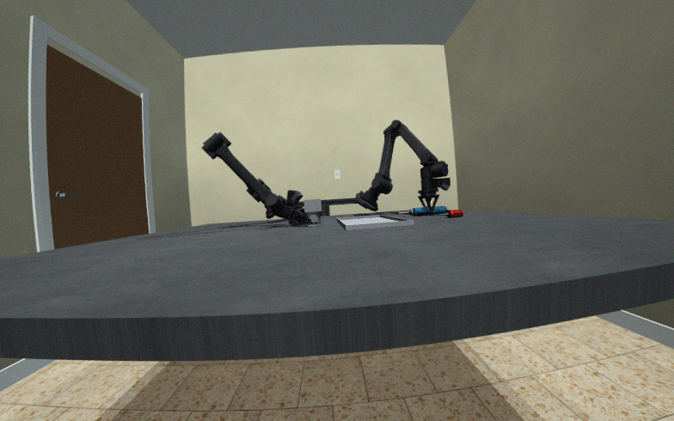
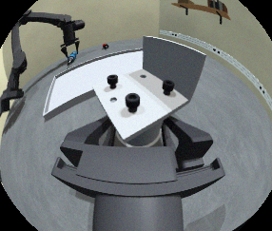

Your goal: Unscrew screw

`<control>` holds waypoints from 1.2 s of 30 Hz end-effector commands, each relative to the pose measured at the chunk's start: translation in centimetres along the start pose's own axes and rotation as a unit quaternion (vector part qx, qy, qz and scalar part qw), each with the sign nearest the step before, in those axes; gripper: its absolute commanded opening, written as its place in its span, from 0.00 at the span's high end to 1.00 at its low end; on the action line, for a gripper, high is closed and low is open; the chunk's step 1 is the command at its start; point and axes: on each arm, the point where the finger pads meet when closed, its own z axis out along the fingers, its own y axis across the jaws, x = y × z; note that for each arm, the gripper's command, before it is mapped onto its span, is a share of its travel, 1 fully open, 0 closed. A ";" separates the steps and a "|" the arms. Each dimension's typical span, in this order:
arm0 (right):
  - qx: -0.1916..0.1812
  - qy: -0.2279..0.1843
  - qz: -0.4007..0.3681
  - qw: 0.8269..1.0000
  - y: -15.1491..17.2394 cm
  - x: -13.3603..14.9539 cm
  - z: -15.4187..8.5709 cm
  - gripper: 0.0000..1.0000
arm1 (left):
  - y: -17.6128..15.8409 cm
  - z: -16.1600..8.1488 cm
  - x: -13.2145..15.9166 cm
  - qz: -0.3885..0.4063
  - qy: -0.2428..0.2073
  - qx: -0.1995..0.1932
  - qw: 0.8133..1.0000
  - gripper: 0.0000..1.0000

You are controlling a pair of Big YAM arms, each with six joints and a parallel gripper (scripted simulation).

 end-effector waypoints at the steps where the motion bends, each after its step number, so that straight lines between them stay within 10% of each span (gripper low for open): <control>1: 0.004 -0.006 -0.001 1.000 -0.3 -0.5 0.1 0.41 | -1.6 -2.2 -1.2 -0.009 -0.009 0.020 1.000 0.35; 36: 0.004 -0.006 -0.001 1.000 -0.3 -0.5 0.1 0.41 | -1.6 -6.2 -1.1 -0.008 -0.005 0.017 1.000 0.35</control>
